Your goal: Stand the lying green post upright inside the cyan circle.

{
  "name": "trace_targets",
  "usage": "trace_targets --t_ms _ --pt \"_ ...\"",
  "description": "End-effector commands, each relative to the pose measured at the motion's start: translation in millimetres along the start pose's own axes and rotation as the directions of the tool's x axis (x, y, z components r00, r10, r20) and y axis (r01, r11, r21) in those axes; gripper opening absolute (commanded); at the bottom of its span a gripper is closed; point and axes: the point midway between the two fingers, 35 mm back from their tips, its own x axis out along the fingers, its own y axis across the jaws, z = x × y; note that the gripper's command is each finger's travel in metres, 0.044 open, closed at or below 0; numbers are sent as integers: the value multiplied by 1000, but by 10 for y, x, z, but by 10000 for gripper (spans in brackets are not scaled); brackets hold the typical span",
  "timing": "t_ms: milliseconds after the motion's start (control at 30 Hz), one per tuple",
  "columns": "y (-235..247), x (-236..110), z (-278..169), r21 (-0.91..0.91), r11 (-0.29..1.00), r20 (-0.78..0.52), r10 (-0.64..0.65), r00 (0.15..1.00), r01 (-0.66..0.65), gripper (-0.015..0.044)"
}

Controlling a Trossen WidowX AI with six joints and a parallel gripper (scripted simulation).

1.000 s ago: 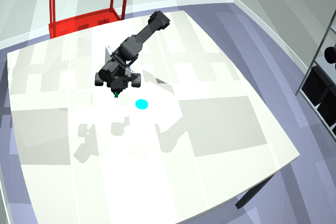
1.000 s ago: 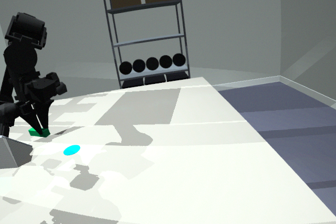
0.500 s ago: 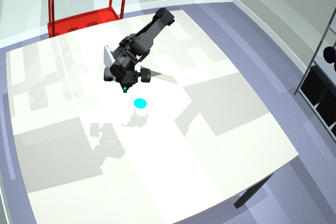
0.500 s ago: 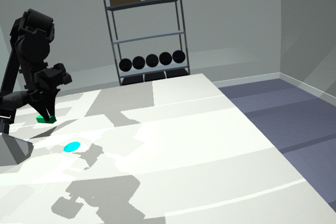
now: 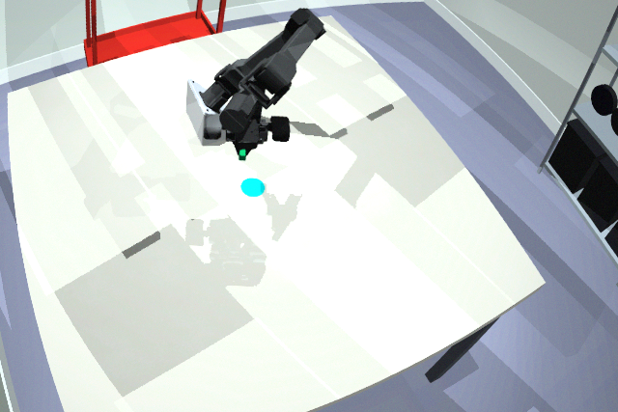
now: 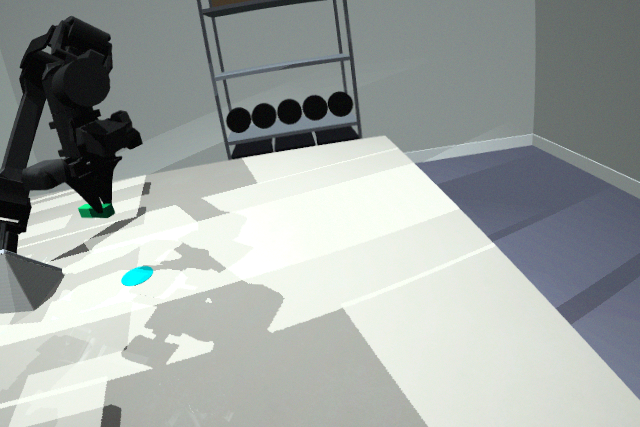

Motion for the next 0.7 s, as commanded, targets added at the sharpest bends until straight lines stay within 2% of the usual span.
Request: trace_targets --t_ms 0,667 --pt "88 21 -79 7 1000 -7 6 1000 -6 23" --pt "386 63 -361 5 1000 -4 -6 1000 6 23"
